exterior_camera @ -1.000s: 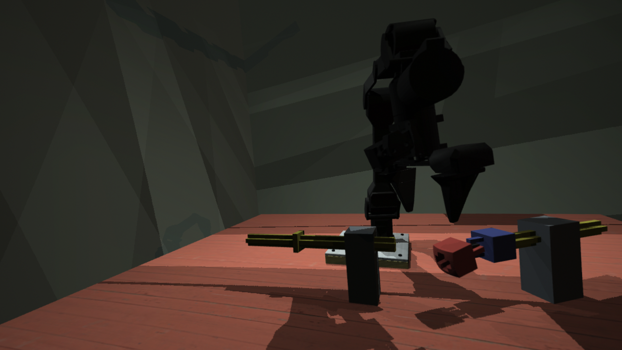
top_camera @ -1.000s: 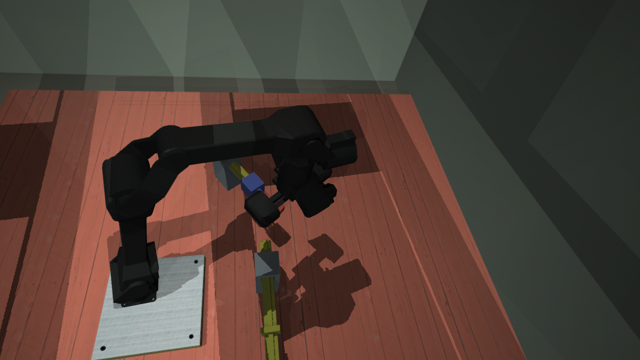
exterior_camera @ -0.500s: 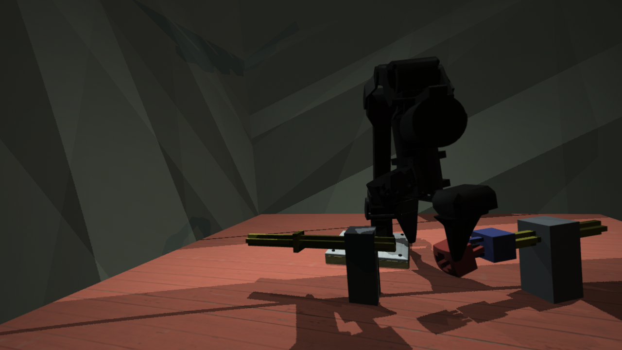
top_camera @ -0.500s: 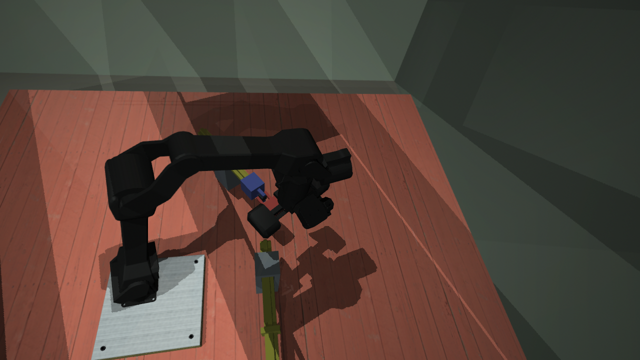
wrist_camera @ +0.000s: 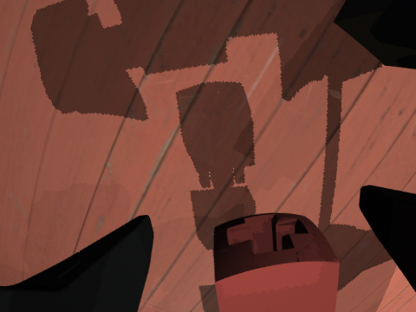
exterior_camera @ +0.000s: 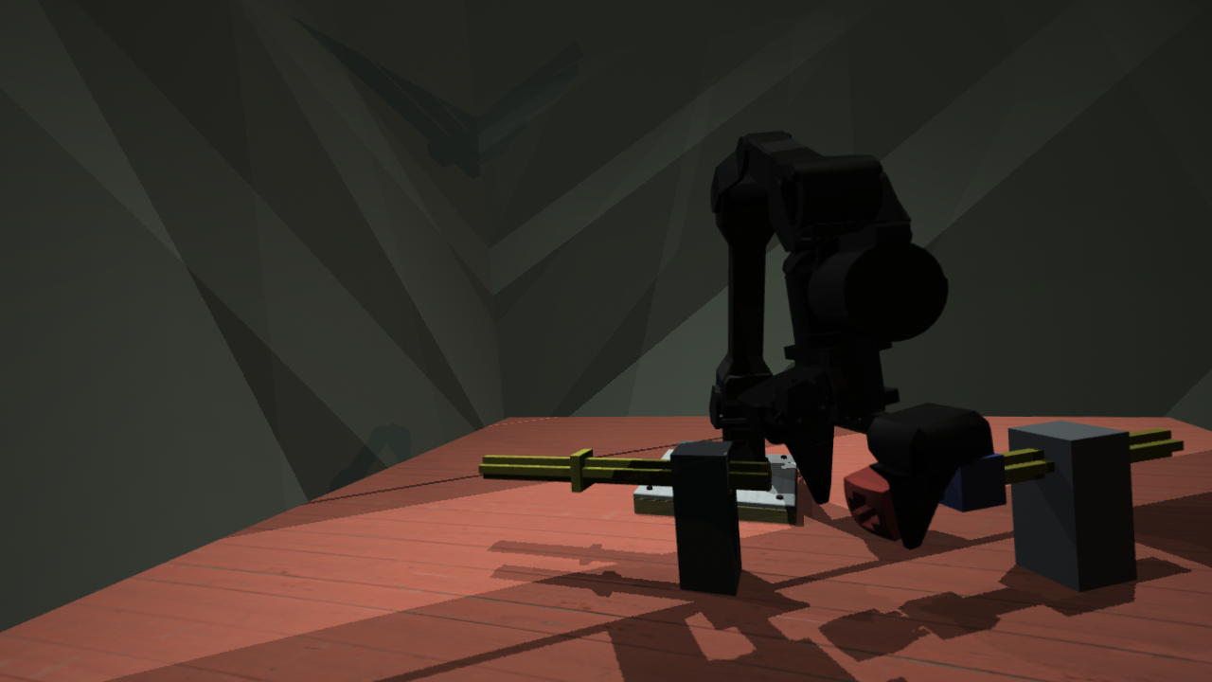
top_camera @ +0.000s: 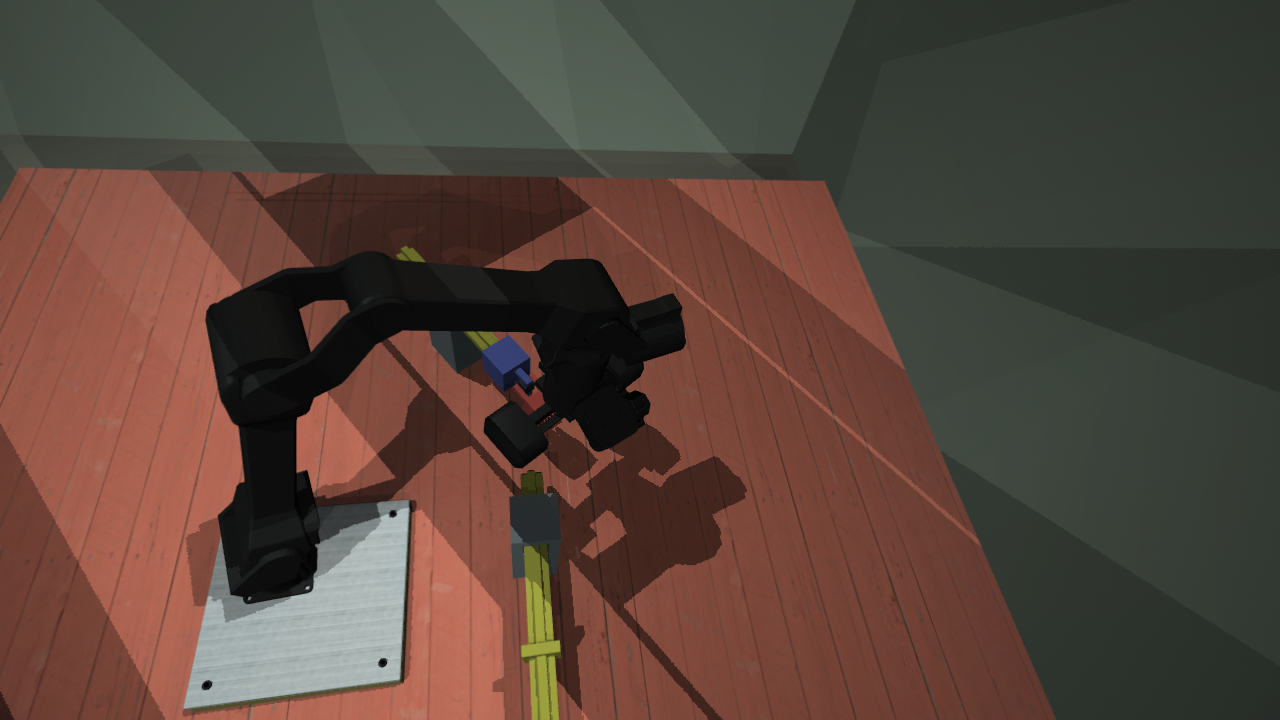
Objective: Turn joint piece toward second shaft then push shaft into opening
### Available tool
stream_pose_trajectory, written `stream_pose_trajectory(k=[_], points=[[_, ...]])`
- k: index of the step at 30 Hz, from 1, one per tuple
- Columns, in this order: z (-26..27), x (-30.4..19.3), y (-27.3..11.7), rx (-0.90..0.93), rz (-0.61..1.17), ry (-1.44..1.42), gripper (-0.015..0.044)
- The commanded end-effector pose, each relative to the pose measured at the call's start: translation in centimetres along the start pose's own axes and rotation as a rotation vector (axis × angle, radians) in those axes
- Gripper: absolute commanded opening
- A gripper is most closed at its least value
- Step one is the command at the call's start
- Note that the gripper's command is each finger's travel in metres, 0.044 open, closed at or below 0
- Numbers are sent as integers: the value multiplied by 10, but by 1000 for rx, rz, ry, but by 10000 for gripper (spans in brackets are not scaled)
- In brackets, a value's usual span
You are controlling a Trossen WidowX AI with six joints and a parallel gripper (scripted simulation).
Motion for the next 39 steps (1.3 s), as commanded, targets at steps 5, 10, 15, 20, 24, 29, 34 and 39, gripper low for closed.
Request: stream_pose_trajectory(k=[5, 10, 15, 20, 24, 29, 34, 39], points=[[-4, -13, 3, 4, 3, 0, 440], [-3, -13, 11, 4, 3, 0, 440], [-3, -13, 19, 4, 3, 0, 440], [-3, -13, 27, 4, 3, 0, 440], [-4, -13, 31, 4, 3, 0, 440], [-4, -13, 31, 4, 3, 0, 309], [-4, -13, 31, 4, 3, 0, 182], [-4, -13, 31, 4, 3, 0, 182]])
Point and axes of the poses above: the point midway between the two fingers, 35 mm back from their tips, its own y axis out along the fingers, its own z axis across the jaws, x = y × z, the point moved 5 cm from there along -y, back along the fingers, and after that the axes turned 10 degrees about y, right-handed, at the moved point
